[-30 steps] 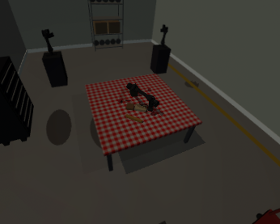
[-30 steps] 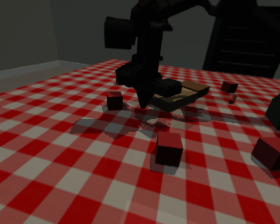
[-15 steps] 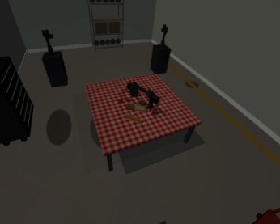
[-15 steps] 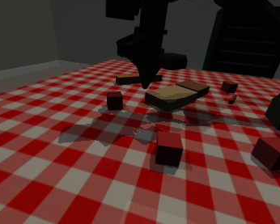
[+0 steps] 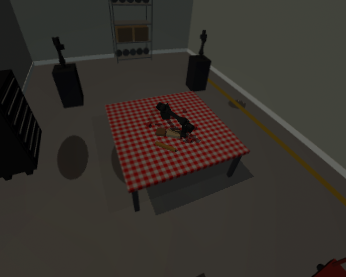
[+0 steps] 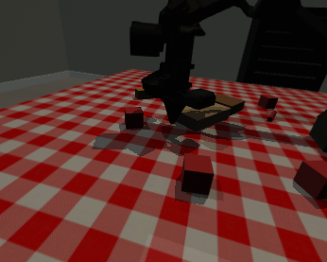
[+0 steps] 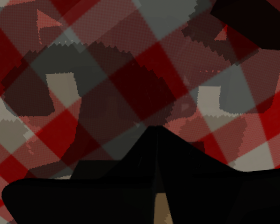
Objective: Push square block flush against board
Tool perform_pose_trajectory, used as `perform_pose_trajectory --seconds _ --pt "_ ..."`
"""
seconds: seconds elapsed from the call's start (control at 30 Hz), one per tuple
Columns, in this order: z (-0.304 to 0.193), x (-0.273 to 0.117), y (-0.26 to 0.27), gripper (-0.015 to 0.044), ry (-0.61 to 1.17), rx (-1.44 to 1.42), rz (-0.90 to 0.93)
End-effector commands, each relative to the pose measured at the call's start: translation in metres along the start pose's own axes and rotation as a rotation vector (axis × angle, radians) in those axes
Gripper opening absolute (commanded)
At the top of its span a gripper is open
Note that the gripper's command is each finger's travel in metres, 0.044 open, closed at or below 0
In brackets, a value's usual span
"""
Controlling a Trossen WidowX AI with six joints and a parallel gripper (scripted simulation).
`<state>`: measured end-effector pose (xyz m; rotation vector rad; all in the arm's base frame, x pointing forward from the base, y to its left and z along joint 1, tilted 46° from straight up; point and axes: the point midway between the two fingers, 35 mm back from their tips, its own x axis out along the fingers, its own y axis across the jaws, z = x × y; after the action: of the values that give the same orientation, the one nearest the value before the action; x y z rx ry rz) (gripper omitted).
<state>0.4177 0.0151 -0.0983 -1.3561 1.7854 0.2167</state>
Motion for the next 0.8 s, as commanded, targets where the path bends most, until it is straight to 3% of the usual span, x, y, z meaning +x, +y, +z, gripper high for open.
perform_pose_trajectory --seconds 0.0,0.77 --pt "0.000 0.003 0.001 0.0000 0.000 -0.008 -0.010" --pt "-0.022 0.003 -0.002 0.0000 0.001 -0.009 -0.010"
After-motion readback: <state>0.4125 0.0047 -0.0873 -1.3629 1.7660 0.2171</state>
